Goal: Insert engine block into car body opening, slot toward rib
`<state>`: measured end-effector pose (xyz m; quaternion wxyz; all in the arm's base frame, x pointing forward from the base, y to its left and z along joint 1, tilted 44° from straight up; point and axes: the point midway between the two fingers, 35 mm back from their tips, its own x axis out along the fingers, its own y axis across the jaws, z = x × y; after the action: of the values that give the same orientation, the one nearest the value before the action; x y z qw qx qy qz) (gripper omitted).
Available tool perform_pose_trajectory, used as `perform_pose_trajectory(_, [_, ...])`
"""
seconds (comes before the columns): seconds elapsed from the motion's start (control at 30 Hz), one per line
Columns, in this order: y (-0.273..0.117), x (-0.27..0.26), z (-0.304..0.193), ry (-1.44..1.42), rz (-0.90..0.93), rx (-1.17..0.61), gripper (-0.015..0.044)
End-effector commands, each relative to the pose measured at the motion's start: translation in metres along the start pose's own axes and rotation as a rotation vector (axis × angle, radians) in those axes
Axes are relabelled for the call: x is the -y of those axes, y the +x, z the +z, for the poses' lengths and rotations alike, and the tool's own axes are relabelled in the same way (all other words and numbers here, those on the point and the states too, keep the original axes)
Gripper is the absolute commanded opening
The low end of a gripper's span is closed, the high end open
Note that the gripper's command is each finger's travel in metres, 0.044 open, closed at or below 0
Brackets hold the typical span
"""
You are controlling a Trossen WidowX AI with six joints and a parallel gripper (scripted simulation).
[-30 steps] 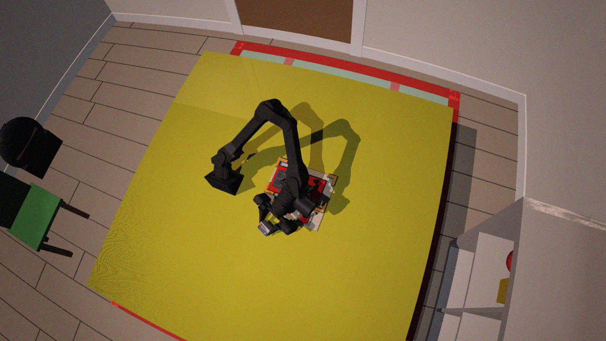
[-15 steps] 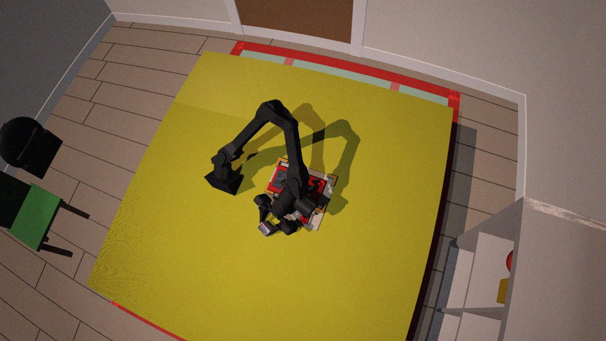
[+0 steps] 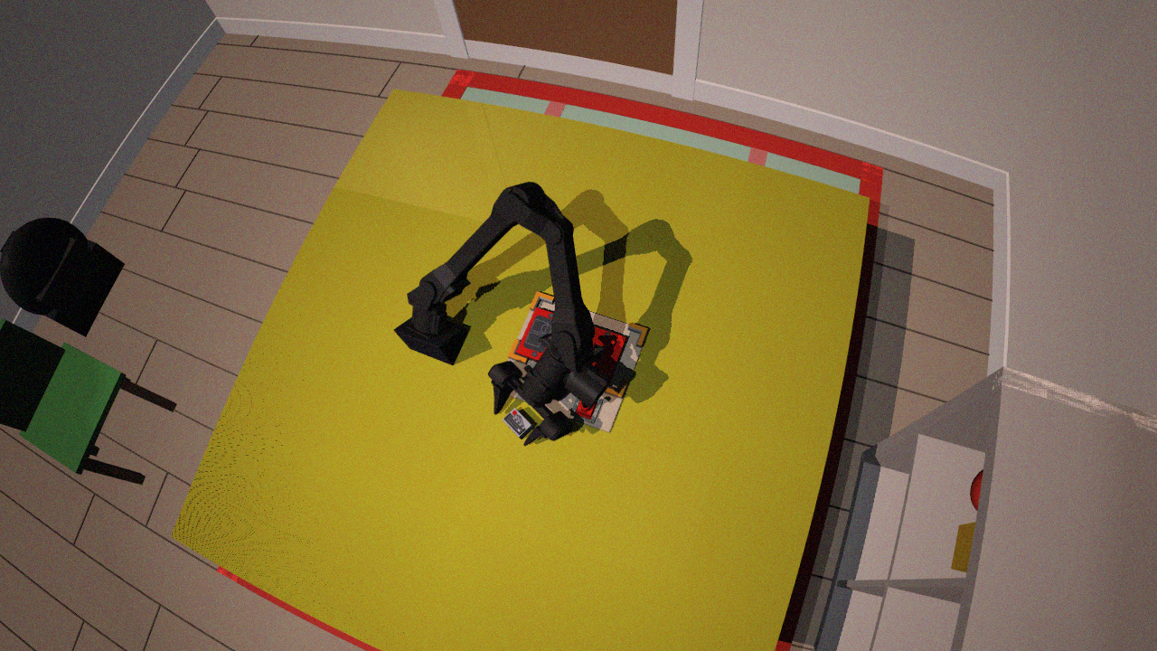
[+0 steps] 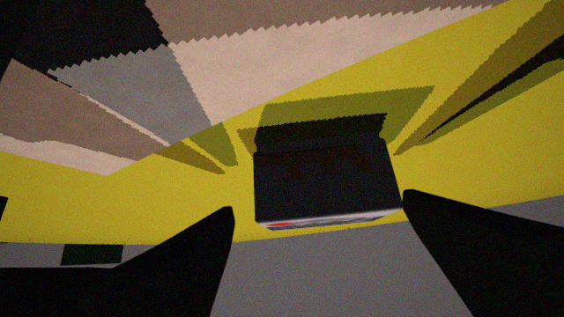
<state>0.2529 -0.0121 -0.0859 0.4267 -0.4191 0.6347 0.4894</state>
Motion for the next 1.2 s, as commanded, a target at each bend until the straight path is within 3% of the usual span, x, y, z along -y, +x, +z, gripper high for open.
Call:
perform_pose_trajectory(0.0, [0.000, 0.000, 0.000, 0.000, 0.000, 0.001, 0.0440])
perform_pose_trajectory(0.4, [-0.044, 0.001, -0.004, -0.004, 0.007, 0.008, 0.0440])
perform_pose_trajectory(1.17, [-0.040, 0.000, -0.006, 0.044, 0.019, 0.025, 0.0440])
